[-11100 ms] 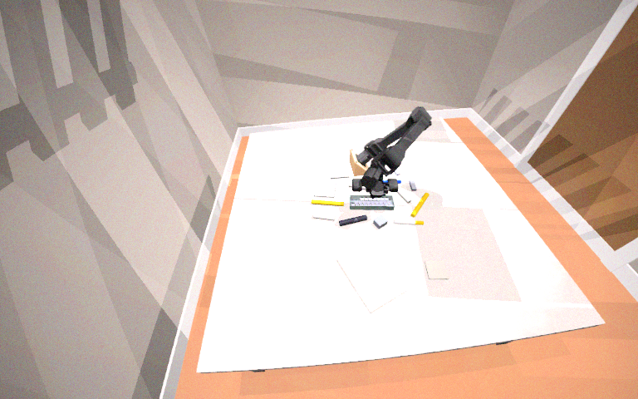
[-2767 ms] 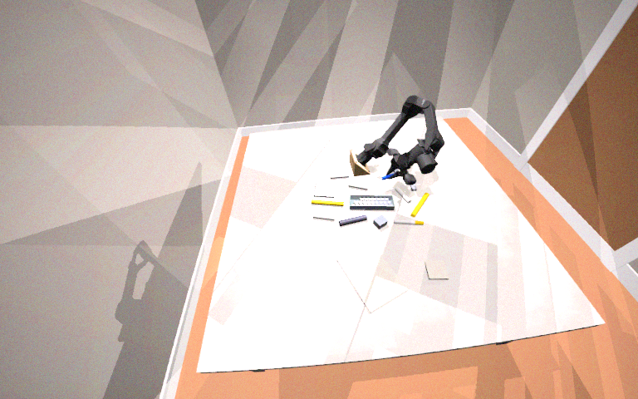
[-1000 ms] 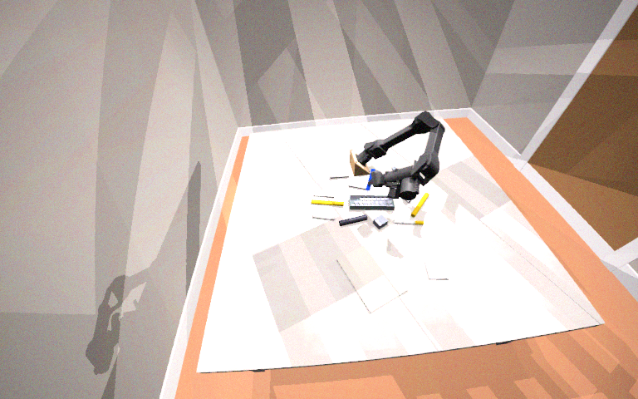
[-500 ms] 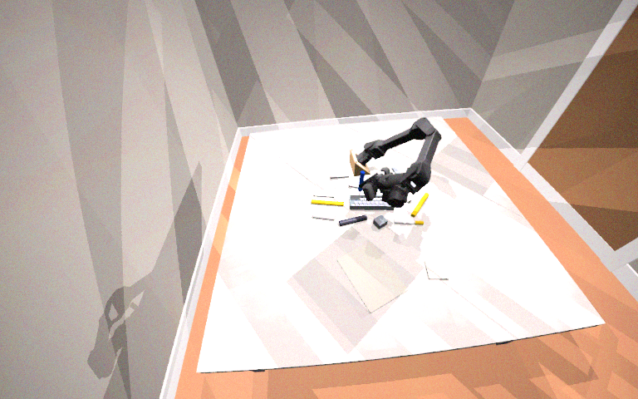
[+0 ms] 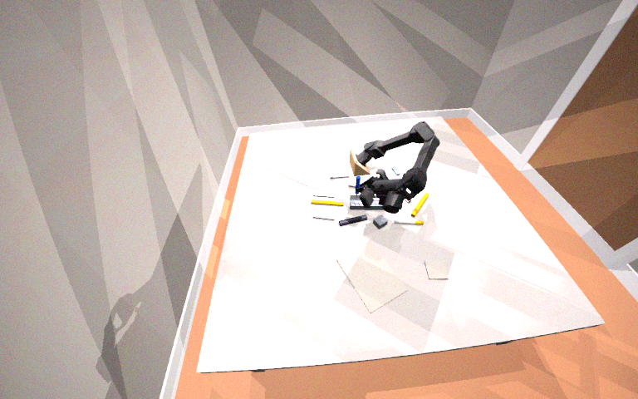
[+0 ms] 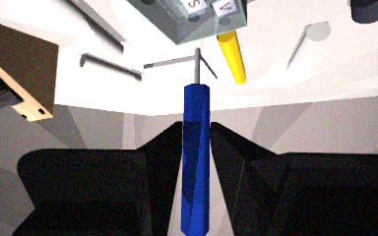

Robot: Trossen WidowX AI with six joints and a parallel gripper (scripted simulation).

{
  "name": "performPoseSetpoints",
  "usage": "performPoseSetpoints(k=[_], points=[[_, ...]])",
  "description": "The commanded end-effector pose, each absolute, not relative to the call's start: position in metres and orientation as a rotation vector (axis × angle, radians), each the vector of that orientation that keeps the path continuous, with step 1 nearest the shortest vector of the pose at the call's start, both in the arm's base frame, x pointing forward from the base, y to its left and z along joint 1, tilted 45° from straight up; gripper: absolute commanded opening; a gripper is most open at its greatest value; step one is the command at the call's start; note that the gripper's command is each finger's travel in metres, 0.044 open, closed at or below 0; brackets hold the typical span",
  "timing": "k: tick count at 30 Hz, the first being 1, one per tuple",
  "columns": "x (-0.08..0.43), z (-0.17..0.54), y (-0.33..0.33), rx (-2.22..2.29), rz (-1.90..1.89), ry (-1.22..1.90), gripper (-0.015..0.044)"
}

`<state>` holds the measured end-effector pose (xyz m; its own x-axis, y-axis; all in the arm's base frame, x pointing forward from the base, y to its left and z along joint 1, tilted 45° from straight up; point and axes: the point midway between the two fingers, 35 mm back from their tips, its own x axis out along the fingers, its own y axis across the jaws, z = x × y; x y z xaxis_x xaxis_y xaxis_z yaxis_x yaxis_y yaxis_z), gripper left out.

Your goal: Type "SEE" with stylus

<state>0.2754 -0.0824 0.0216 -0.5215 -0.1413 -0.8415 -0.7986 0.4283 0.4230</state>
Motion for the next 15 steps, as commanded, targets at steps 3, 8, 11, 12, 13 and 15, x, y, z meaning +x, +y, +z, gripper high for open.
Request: performPoseSetpoints(k=[3, 8, 11, 12, 13, 15], points=[[0.2734, 0.0091, -0.0697, -0.790, 1.125, 1.937, 0.0000], [0.2735, 0.0064, -0.0680, -0.789, 1.125, 1.937, 0.0081], [0.2735, 0.0056, -0.0672, -0.789, 1.125, 1.937, 0.0081], [0.2736, 0.0059, -0.0675, -0.789, 1.125, 1.937, 0.0081], [0.2736, 0.0058, -0.0674, -0.789, 1.125, 1.937, 0.0081], [0.2736, 0.0053, -0.0670, -0.789, 1.125, 1.937, 0.0081]])
